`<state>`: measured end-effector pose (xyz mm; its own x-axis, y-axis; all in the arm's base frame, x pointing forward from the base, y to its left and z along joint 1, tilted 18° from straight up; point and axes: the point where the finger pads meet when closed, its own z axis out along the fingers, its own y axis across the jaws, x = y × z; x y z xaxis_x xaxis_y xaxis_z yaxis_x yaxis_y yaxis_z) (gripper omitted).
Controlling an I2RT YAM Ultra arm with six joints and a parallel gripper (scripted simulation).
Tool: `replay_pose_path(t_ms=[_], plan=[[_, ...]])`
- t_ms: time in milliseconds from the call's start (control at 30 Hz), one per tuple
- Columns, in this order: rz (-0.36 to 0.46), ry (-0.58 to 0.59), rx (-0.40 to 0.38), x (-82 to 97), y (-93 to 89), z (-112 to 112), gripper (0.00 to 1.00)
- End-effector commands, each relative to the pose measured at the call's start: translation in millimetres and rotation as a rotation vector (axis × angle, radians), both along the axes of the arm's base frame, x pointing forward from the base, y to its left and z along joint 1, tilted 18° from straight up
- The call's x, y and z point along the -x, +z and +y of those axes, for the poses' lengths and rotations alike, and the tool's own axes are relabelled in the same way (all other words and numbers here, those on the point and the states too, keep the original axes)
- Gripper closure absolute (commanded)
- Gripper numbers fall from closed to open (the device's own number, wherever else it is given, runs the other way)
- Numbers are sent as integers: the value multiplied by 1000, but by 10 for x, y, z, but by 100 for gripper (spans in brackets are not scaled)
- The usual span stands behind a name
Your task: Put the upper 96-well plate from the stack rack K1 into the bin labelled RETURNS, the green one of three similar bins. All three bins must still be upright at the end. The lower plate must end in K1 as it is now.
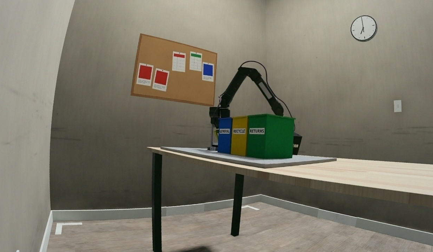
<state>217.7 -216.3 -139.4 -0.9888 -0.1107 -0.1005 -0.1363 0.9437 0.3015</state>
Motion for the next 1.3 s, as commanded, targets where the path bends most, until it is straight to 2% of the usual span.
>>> replay_pose_path(t_ms=[0, 333, 433, 767, 800, 1267], plan=[[-16, -18, -2, -11, -65, 23, 0], [-15, -13, -3, -29, -214, 83, 0], [-27, -11, 24, -74, -141, -31, 0], [-27, -11, 24, -74, -141, -31, 0], [-27, -11, 24, -74, -141, -31, 100], [-27, -11, 24, -74, -141, -31, 100]])
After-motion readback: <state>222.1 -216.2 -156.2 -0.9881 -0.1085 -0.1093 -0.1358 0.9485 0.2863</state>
